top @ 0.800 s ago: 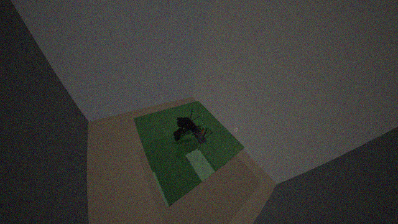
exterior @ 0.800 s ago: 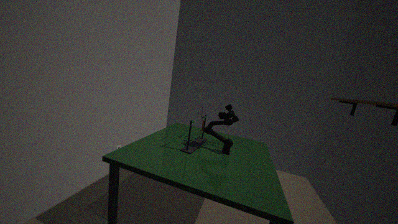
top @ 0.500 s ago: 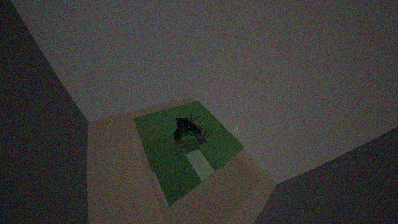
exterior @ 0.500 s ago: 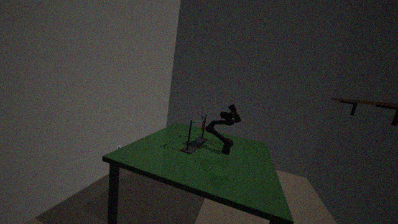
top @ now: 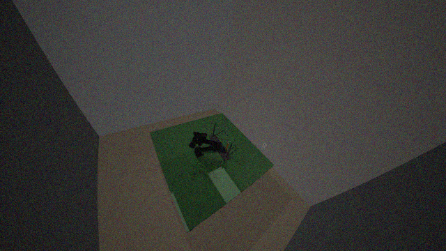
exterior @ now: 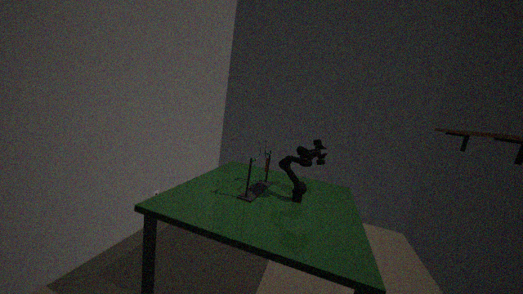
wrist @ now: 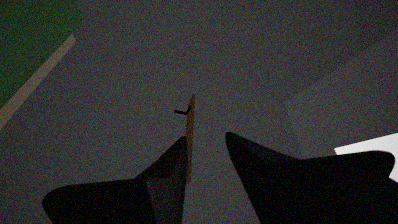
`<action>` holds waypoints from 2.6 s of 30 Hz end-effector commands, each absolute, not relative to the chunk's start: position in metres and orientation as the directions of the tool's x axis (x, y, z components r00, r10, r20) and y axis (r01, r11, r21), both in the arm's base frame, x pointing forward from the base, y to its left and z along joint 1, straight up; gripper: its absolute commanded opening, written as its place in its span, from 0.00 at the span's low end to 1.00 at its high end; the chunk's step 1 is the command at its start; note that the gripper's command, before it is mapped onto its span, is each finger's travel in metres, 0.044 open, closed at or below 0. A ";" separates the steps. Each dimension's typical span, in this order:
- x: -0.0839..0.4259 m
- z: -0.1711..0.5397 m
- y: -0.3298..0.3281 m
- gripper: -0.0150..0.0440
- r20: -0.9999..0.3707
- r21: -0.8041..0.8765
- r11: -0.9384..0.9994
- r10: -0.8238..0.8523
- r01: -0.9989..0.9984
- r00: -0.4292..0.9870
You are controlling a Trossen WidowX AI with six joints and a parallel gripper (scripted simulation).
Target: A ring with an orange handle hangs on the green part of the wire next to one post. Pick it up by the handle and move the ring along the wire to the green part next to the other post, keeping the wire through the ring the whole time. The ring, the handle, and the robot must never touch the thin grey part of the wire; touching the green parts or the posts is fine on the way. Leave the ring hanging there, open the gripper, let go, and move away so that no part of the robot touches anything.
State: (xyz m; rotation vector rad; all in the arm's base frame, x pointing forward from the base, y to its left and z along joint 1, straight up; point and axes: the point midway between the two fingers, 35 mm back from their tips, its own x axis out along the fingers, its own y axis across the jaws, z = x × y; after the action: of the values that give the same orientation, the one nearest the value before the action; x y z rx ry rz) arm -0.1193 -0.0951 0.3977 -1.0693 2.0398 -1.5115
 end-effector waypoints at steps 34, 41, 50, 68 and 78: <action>-0.115 0.340 0.160 0.53 0.160 -0.958 -0.177 0.327 -0.227 -0.931; -0.073 0.326 0.193 0.53 0.158 -0.926 -0.213 0.531 -0.311 -0.833; -0.007 0.304 0.219 0.53 0.148 -0.872 -0.207 0.752 -0.444 -0.642; 0.130 0.255 0.200 0.53 0.110 -0.719 -0.001 0.987 -0.695 -0.115; 0.191 0.225 0.153 0.53 0.079 -0.611 0.211 0.975 -0.763 0.206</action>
State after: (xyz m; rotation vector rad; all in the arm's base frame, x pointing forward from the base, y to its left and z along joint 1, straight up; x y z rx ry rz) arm 0.1738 0.1702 0.2393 1.5364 1.7765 -4.0763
